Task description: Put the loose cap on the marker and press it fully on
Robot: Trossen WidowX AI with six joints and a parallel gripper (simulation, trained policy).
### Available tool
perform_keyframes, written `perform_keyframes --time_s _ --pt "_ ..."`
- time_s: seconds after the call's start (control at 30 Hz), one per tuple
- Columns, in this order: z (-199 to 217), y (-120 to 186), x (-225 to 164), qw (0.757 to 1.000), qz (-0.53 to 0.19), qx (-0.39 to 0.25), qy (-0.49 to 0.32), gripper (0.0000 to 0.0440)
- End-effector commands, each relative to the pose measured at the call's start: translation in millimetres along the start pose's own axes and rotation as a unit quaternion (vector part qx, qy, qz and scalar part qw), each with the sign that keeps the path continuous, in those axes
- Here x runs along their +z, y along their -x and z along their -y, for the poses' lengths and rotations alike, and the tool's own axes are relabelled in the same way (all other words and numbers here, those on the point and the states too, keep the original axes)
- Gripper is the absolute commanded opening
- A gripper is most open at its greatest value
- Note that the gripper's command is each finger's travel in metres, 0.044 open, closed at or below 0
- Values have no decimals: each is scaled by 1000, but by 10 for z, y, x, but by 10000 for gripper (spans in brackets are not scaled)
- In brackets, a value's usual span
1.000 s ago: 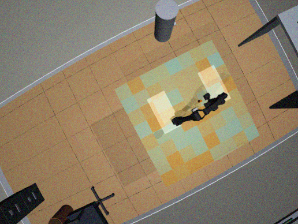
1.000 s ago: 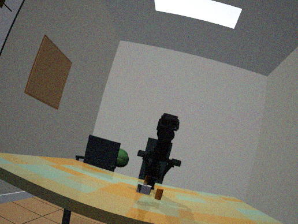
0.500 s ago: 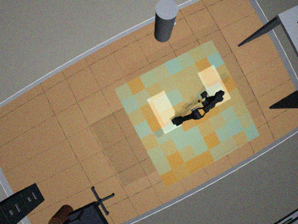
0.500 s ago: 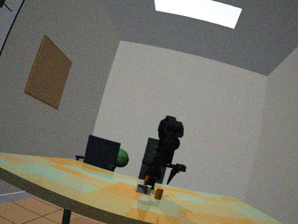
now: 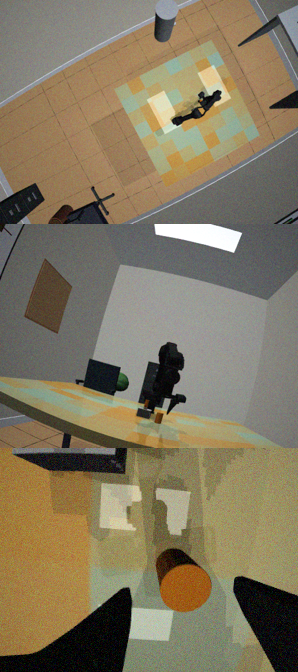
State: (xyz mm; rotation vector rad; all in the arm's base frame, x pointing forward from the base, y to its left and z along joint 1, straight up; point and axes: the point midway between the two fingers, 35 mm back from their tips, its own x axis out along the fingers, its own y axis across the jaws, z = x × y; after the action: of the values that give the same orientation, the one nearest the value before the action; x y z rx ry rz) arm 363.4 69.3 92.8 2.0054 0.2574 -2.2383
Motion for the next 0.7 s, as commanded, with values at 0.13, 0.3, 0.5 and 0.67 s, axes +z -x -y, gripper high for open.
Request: perform_keyframes --time_s 0.13,0.3,0.5,0.67 --pt "15 -211 23 1000 17 -3 20 284" --pt "10 -304 34 999 20 2 32 262" --pt "-1 -293 47 999 15 12 44 146" --pt "-6 -148 79 999 6 18 51 59"
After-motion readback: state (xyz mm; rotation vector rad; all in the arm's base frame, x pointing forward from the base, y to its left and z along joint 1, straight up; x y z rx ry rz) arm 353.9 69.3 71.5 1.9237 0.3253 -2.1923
